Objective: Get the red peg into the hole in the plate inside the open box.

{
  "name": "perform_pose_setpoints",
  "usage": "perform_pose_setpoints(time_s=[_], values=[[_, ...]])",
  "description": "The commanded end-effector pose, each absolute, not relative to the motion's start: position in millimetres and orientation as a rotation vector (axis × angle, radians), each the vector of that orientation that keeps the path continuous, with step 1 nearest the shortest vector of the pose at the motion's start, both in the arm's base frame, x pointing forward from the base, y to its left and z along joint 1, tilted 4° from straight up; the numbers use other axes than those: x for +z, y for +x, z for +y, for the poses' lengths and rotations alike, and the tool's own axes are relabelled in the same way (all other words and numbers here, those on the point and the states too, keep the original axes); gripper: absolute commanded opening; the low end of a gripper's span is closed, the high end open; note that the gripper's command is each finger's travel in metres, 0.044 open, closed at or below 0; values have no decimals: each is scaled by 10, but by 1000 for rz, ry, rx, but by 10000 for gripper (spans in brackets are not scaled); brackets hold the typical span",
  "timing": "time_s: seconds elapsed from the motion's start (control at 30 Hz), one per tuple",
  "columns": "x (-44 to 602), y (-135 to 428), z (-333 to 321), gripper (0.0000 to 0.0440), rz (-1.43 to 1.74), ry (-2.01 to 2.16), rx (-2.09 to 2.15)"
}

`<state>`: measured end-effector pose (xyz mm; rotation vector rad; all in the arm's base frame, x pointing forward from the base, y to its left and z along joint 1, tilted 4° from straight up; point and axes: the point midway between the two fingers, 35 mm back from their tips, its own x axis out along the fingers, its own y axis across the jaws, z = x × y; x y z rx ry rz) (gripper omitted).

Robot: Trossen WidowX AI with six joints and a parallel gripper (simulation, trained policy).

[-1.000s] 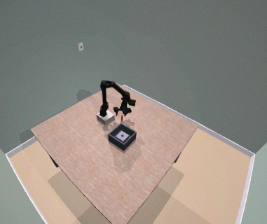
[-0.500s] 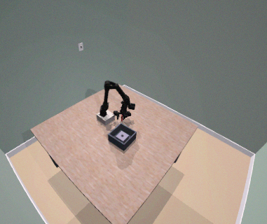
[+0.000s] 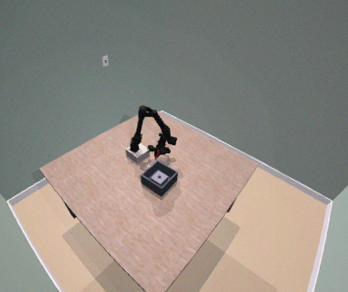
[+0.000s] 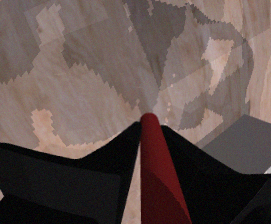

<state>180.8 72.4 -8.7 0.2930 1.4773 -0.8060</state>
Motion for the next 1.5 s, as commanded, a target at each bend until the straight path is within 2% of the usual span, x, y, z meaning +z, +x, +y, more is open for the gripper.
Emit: perform_pose_setpoints(time_s=[0.0, 0.7, 1.47], values=[[59, 1900, 672, 0, 1442, 276, -808], [955, 2360, 204, 0, 1250, 321, -918], [1024, 2909, -749, 0, 1124, 481, -1047]])
